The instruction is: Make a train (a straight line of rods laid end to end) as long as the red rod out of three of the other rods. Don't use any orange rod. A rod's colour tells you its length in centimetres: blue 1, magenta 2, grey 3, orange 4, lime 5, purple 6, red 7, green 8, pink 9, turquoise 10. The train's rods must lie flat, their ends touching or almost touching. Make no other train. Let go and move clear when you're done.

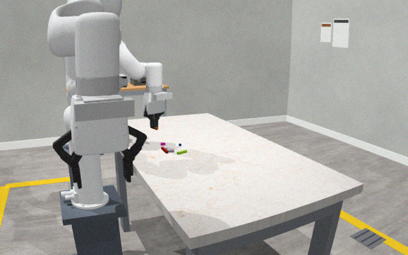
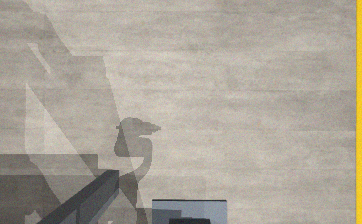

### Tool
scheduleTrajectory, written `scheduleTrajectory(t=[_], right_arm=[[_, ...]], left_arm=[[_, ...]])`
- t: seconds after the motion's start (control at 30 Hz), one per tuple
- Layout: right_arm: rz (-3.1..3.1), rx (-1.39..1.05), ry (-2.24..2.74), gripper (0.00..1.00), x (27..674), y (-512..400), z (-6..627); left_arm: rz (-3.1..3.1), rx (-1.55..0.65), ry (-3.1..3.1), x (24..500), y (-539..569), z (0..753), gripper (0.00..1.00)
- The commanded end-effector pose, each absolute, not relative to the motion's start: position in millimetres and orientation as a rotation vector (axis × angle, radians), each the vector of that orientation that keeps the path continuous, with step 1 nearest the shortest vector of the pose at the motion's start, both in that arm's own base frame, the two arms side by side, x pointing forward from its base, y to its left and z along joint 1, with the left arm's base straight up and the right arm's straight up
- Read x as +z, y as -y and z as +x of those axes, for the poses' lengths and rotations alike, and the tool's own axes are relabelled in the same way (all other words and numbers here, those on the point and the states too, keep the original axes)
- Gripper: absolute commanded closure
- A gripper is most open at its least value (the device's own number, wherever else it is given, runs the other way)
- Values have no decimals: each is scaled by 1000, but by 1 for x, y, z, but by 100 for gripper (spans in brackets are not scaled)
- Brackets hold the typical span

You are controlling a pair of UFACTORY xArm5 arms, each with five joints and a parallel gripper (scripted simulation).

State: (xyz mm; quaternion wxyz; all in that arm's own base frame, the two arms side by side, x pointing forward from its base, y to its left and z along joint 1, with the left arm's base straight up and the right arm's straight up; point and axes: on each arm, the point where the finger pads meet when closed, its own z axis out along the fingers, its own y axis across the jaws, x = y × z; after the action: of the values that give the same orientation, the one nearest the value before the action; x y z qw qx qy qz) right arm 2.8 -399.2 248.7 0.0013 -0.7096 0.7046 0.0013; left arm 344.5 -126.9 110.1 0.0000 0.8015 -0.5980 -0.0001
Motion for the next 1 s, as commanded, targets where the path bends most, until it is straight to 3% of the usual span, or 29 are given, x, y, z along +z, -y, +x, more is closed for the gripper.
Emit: scheduleTrajectory(t=[0.0, 0.5, 0.97], right_arm=[[-2229, 0, -2214, 0, 250, 400, 3], [-2229, 0, -2214, 0, 250, 400, 3], [-2229, 0, -2214, 0, 250, 400, 3]], left_arm=[[2519, 5, 1879, 91, 127, 346, 94], [2519, 5, 1879, 43, 127, 346, 94], [2519, 5, 1879, 38, 127, 346, 94]])
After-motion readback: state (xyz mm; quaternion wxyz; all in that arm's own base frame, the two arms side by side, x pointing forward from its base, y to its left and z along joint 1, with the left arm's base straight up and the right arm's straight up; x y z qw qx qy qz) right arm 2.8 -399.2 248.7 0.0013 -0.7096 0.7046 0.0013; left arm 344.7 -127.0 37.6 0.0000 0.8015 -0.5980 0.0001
